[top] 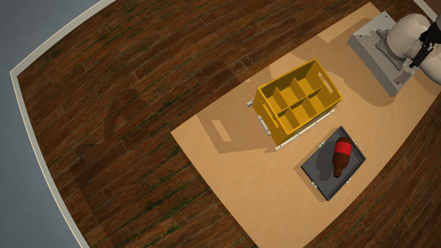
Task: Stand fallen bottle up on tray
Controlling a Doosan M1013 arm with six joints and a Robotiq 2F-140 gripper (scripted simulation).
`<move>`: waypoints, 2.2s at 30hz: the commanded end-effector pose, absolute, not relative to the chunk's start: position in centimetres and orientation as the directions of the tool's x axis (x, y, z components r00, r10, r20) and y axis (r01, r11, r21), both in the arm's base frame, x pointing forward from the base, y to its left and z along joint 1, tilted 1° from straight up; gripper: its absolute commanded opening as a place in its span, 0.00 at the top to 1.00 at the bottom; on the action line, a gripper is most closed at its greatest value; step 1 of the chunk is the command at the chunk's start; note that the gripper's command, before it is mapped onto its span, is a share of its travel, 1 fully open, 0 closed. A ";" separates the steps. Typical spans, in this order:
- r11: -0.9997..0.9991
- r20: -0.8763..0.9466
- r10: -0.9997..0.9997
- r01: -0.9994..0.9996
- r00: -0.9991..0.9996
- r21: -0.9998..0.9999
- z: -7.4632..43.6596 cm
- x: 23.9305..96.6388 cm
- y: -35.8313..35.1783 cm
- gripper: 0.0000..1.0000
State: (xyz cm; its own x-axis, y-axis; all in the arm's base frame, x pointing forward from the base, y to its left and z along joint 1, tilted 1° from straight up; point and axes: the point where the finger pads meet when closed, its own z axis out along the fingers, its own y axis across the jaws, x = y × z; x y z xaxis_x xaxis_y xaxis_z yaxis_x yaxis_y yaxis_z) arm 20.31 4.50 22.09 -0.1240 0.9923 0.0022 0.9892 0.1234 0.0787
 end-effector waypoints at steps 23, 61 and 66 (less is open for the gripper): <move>0.068 0.008 0.998 0.995 -0.069 0.075 22.9 22.3 4.6 0.00; -0.831 0.024 0.557 0.557 0.830 -0.007 17.6 64.4 10.1 0.00; -0.889 0.018 0.457 0.457 0.889 -0.013 14.6 68.9 10.9 0.00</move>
